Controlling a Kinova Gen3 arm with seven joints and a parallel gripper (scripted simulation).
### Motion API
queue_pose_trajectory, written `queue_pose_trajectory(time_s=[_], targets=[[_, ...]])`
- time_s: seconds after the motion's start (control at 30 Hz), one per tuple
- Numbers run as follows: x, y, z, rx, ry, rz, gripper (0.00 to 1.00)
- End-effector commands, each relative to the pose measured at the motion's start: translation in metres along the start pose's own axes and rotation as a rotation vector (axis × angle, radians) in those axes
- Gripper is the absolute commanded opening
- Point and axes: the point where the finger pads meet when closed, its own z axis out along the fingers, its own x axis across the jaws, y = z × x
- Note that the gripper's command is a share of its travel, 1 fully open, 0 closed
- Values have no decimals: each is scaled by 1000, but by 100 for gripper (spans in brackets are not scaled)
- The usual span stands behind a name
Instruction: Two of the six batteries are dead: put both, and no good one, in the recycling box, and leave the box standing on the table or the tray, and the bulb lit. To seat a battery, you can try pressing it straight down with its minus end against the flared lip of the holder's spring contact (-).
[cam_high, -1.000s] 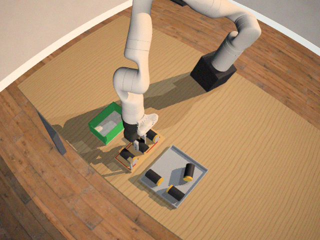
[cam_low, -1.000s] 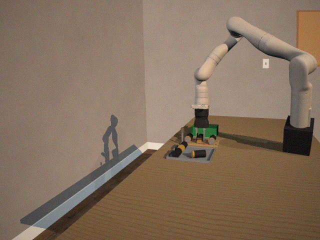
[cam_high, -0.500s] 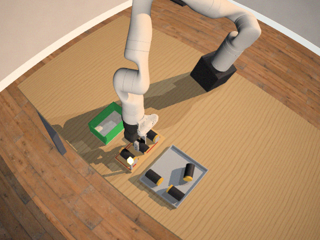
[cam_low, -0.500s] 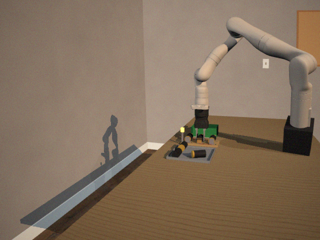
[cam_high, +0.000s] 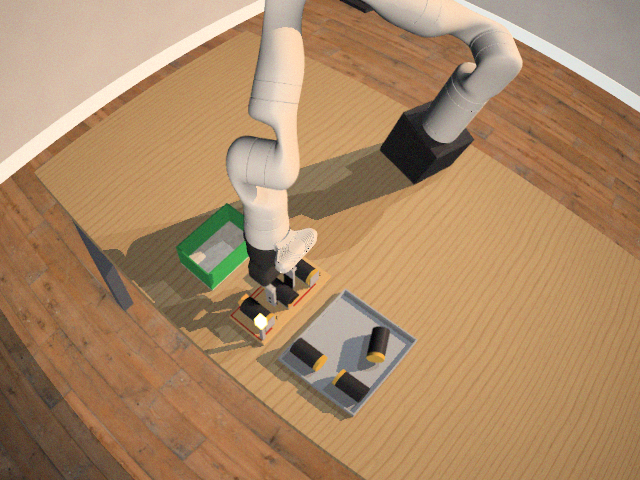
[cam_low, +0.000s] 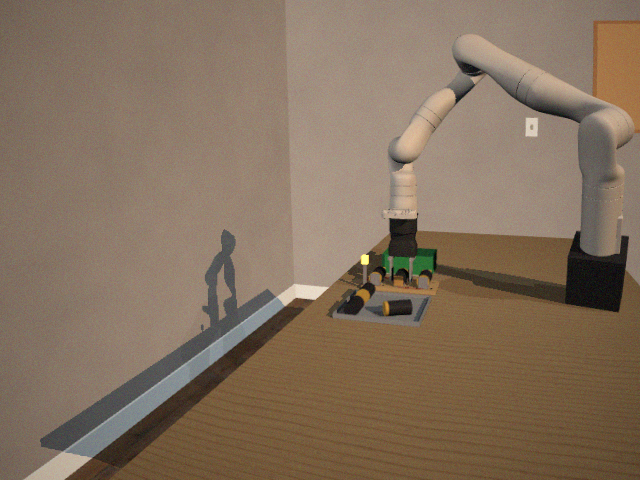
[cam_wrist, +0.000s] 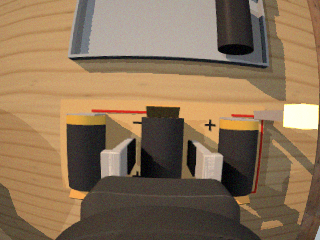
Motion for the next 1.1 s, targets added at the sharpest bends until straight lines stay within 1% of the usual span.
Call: queue_pose_trajectory(time_s=[0.0, 0.23, 0.37, 0.43, 0.8, 0.93, 1.07], targets=[[1, 0, -1, -1, 2, 0, 90], [1, 0, -2, -1, 2, 0, 90], [1, 0, -10, -1, 2, 0, 90], [1, 0, -10, -1, 2, 0, 90], [1, 0, -57, -1, 2, 0, 90], [1, 0, -65, -1, 2, 0, 90], [1, 0, -66, -1, 2, 0, 90]])
